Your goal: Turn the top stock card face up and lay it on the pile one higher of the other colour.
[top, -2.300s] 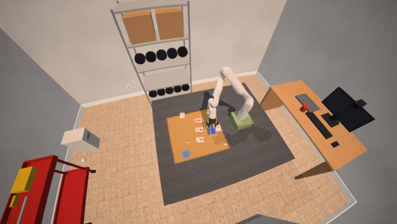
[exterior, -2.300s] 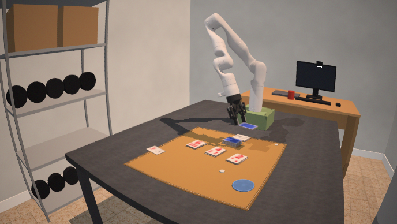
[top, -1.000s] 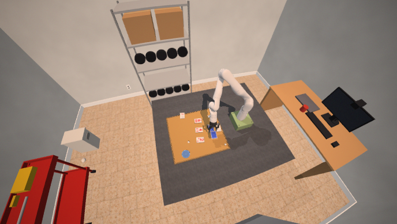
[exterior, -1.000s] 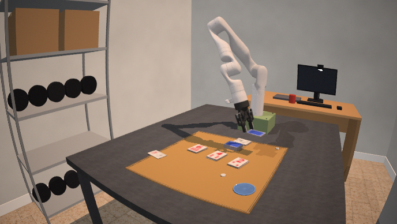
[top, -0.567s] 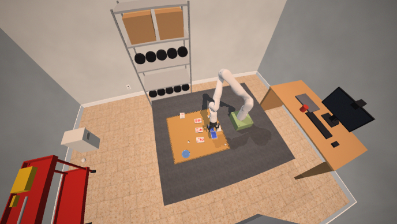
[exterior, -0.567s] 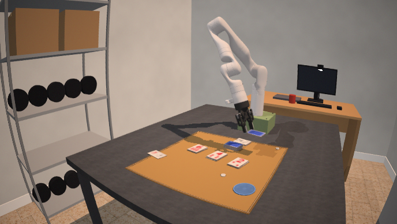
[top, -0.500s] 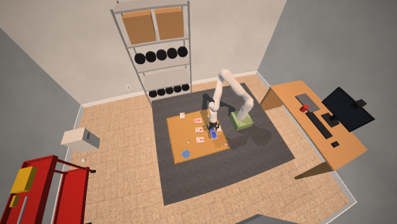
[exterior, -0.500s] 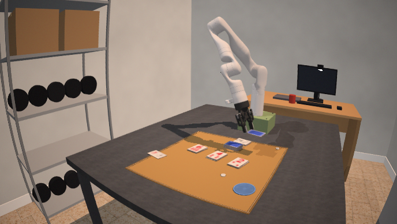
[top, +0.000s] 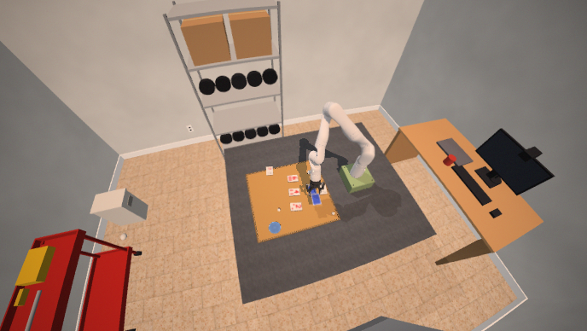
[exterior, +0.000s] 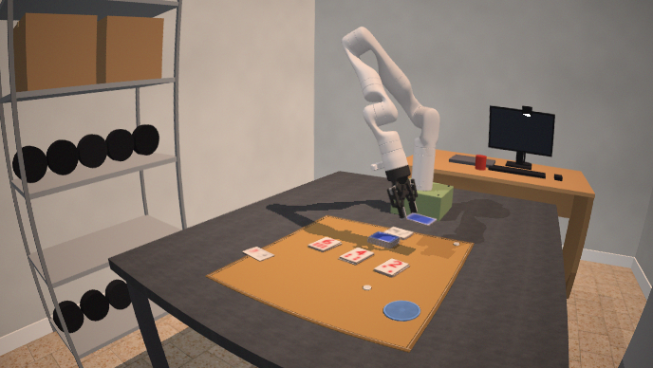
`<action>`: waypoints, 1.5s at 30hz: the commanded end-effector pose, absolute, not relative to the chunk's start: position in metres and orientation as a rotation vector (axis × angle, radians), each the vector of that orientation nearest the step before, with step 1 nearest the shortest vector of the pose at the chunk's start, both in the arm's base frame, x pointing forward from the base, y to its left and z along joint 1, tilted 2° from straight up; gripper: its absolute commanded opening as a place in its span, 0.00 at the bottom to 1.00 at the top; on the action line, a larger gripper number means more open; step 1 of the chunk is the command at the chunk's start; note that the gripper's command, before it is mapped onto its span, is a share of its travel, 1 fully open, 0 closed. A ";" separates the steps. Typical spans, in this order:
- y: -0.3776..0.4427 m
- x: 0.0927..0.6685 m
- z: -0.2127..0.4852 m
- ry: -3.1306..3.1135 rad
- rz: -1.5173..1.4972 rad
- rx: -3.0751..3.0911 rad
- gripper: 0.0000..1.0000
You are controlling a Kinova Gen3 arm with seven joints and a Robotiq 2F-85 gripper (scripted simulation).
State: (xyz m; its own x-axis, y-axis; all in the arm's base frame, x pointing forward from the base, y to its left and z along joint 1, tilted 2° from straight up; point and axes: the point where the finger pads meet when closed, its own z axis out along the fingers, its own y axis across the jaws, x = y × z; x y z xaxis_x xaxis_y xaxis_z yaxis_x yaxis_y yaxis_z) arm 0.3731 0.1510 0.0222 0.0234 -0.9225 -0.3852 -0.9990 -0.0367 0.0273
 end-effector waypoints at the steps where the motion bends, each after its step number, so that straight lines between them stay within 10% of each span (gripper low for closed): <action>1: 0.153 0.373 0.023 1.983 0.429 -2.058 0.71; 45: 0.157 0.373 0.025 2.120 0.173 -2.206 0.71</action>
State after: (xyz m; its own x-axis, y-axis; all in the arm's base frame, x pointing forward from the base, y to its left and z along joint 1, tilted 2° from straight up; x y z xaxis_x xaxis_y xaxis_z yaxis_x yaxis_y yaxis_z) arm 0.3741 0.1481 0.0224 0.0138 -0.9888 -0.1486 -0.9994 -0.0185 0.0302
